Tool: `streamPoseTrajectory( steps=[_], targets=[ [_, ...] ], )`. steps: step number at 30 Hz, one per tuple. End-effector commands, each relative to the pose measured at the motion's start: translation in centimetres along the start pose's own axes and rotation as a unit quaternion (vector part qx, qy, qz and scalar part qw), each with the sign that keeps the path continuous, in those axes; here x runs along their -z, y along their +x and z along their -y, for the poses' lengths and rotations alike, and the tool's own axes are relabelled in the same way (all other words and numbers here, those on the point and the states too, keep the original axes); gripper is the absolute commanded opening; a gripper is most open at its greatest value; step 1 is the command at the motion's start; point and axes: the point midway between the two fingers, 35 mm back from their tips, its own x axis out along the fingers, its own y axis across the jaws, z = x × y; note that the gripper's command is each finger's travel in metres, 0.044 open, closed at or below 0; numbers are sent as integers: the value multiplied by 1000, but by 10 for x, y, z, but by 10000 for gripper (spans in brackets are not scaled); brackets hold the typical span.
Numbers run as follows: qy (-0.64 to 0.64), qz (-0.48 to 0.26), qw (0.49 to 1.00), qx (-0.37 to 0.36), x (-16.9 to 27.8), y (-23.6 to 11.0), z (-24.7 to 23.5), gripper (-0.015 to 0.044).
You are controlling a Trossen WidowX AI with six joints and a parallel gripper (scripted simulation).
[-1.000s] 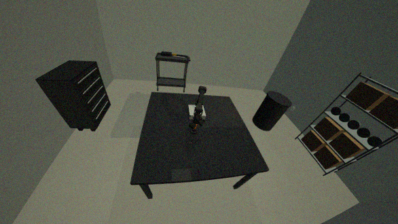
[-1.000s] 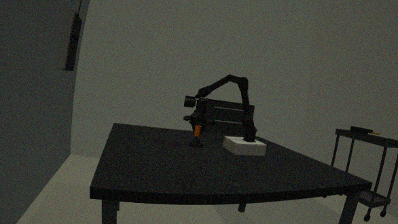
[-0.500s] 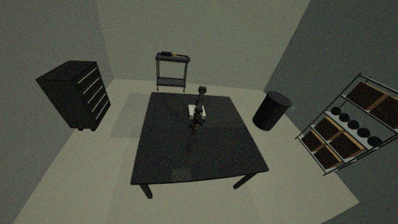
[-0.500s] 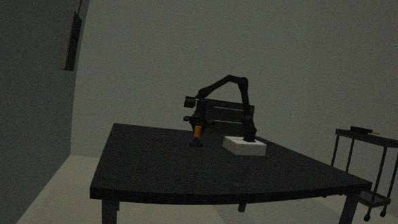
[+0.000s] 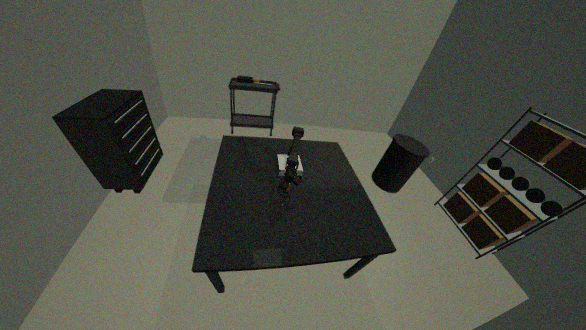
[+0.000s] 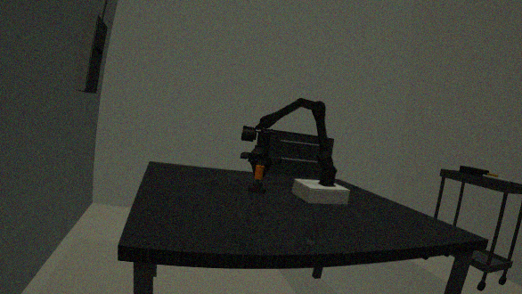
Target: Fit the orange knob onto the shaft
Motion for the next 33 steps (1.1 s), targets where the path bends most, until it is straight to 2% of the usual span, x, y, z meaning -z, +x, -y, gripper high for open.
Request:
streamPoseTrajectory(
  steps=[1,7,33],
  targets=[
    [-14,2,1000,2,-1,-3,2,0],
    [-106,2,994,2,-1,-2,1,0],
    [-106,2,994,2,0,2,0,0]
  ],
)
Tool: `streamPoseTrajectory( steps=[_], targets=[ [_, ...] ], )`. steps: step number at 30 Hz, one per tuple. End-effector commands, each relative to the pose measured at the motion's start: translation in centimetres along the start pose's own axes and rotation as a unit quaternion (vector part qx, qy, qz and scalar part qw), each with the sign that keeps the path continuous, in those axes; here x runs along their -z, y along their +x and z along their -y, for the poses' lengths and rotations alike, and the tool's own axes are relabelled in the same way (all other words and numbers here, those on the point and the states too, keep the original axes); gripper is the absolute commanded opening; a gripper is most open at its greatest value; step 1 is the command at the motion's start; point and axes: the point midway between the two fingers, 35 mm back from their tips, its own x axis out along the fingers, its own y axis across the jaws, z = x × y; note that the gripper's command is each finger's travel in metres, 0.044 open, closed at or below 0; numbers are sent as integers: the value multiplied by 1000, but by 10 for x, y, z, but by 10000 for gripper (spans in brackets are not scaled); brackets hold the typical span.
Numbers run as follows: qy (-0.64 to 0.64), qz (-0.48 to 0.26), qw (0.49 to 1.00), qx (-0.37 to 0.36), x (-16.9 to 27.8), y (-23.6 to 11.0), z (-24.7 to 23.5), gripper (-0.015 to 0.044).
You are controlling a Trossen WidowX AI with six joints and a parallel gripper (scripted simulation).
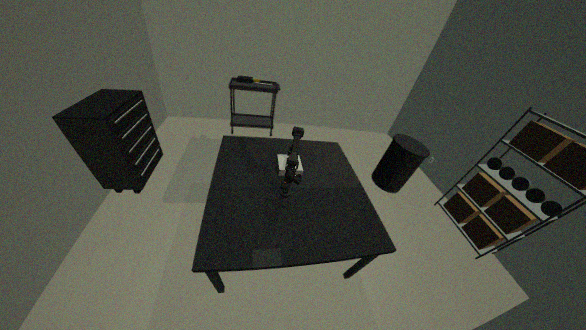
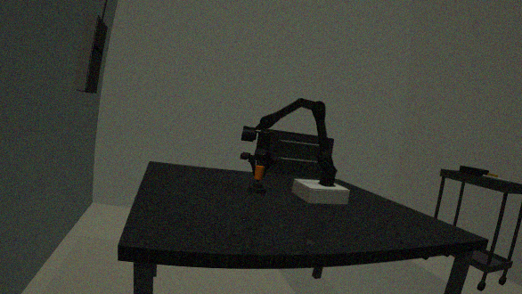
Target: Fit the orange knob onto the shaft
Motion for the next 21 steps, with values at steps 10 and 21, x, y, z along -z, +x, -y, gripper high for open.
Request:
streamPoseTrajectory(
  steps=[10,21],
  targets=[
    [-46,1,999,0,0,-5,0,0],
    [-107,1,994,0,-1,-1,2,0]
  ],
)
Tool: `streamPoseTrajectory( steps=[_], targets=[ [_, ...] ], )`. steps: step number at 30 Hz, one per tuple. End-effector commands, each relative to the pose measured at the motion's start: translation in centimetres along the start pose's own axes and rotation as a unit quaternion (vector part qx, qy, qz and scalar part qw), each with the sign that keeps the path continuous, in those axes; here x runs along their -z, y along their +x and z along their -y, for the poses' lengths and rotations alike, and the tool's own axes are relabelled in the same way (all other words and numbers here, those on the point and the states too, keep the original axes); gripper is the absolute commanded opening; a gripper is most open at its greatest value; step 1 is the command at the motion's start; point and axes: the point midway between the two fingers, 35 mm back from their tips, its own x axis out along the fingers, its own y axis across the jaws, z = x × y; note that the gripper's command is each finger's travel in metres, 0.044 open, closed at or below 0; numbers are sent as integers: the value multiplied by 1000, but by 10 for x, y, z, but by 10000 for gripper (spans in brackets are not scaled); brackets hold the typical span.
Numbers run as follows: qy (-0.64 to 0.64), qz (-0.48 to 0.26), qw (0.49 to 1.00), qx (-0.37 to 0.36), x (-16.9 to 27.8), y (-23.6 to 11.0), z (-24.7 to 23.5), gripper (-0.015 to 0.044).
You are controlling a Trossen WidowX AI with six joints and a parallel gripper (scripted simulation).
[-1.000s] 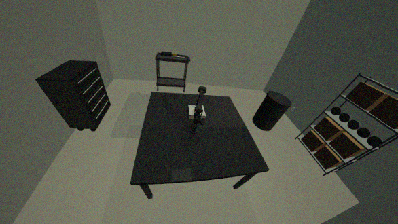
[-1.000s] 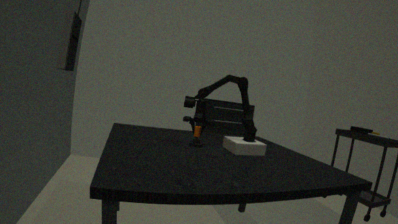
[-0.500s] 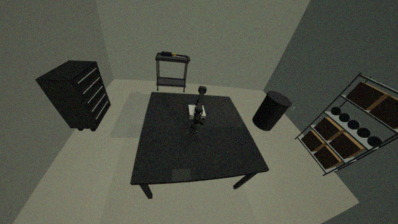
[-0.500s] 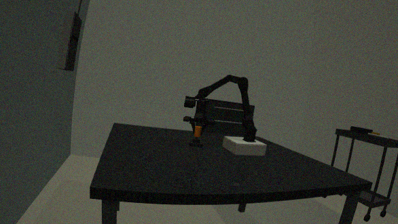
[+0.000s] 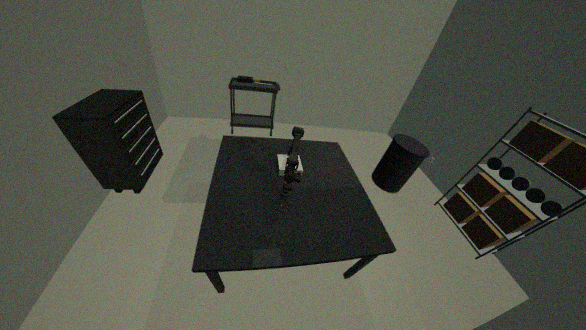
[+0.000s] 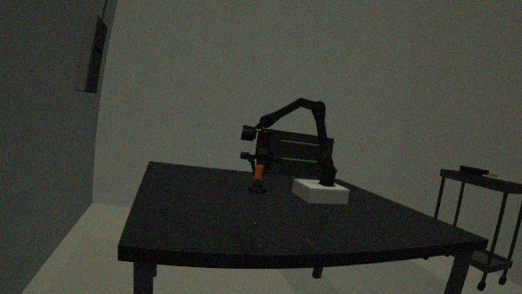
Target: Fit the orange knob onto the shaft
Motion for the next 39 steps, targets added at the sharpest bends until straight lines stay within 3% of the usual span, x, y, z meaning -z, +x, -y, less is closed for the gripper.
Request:
streamPoseTrajectory(
  steps=[1,28,39],
  targets=[
    [-5,1,1000,0,0,3,0,0],
    [-5,1,1000,0,-1,-1,-1,0],
    [-110,1,994,0,-1,-1,-2,0]
  ],
)
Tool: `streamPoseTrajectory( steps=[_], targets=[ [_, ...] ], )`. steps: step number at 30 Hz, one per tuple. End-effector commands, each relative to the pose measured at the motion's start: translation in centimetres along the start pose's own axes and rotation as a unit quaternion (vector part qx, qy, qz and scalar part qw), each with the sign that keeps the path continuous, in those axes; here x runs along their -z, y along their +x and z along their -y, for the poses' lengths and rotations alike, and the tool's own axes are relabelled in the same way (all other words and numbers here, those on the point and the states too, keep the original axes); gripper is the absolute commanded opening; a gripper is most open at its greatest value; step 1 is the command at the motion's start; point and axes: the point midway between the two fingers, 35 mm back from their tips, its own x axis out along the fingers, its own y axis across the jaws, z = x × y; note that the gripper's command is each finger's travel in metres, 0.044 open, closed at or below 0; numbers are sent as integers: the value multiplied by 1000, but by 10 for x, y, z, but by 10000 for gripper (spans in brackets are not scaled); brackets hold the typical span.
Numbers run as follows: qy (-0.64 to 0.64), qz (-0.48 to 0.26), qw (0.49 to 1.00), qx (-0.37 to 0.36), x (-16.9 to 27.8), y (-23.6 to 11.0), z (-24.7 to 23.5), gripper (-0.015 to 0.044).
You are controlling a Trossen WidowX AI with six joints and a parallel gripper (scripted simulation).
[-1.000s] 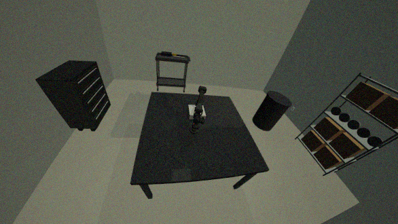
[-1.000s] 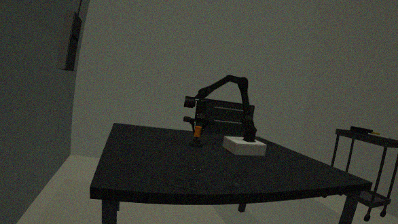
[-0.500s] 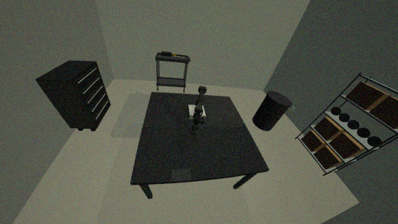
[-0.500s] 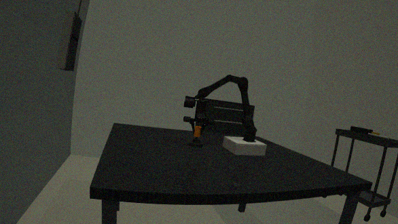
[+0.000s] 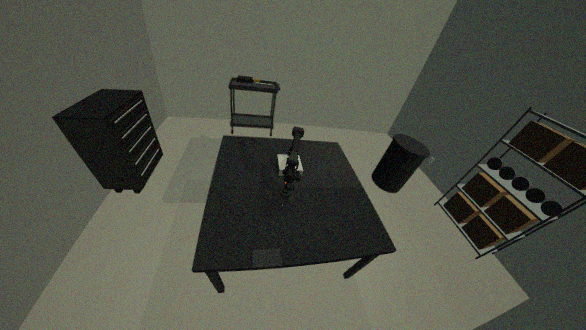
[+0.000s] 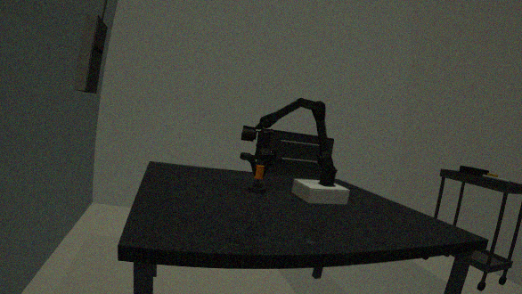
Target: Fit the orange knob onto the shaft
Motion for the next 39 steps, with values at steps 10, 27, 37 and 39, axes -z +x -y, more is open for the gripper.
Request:
streamPoseTrajectory(
  steps=[10,27,37,39],
  targets=[
    [-14,1,1000,2,0,3,1,0],
    [-14,1,1000,2,-1,0,-1,0],
    [-113,1,994,2,0,-3,1,0],
    [-118,1,993,2,0,-3,2,0]
  ],
)
